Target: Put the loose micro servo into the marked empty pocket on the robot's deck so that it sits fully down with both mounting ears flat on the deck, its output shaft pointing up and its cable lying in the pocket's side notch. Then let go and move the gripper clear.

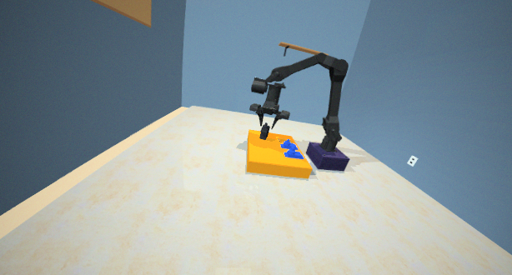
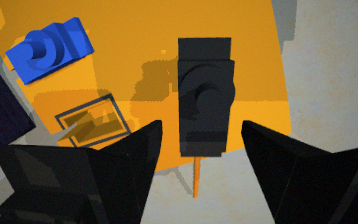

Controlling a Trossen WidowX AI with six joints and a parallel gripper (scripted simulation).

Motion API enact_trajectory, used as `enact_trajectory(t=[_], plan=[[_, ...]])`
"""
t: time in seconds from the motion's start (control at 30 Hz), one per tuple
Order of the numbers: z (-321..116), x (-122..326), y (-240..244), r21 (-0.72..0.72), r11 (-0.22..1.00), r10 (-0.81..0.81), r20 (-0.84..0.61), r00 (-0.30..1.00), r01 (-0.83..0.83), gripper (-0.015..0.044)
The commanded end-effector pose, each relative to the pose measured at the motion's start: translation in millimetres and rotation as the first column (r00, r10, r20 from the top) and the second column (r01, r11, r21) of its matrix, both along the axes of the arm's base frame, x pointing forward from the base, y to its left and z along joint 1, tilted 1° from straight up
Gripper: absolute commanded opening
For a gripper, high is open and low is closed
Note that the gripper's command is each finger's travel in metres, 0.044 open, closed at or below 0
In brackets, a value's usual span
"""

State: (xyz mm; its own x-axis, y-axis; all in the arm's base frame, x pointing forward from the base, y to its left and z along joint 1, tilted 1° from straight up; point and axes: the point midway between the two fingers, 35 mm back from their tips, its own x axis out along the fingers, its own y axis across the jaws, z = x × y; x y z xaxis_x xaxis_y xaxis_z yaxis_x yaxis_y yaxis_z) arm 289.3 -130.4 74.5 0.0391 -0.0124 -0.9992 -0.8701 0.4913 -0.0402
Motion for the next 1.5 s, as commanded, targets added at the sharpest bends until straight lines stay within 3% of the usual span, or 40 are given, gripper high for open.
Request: enact_trajectory(t=[0.0,0.07,0.23,0.33,0.53,1.3,1.47], plan=[[-1,0,-1,-0.003,1.000,0.004,-0.001,1.000,-0.004,0.0151],[-1,0,-1,-0.003,1.000,0.004,-0.001,1.000,-0.004,0.0099],[-1,0,-1,-0.003,1.000,0.004,-0.001,1.000,-0.004,0.0065],[5,0,-1,-0.003,1.000,0.004,-0.001,1.000,-0.004,0.0000],[29,-7,2,-0.003,1.000,0.004,-0.001,1.000,-0.004,0.0000],[29,-12,16,-0.002,1.000,0.004,-0.002,1.000,-0.004,0.0000],[29,-12,16,0.001,0.997,-0.078,0.000,0.997,0.078,0.0000]])
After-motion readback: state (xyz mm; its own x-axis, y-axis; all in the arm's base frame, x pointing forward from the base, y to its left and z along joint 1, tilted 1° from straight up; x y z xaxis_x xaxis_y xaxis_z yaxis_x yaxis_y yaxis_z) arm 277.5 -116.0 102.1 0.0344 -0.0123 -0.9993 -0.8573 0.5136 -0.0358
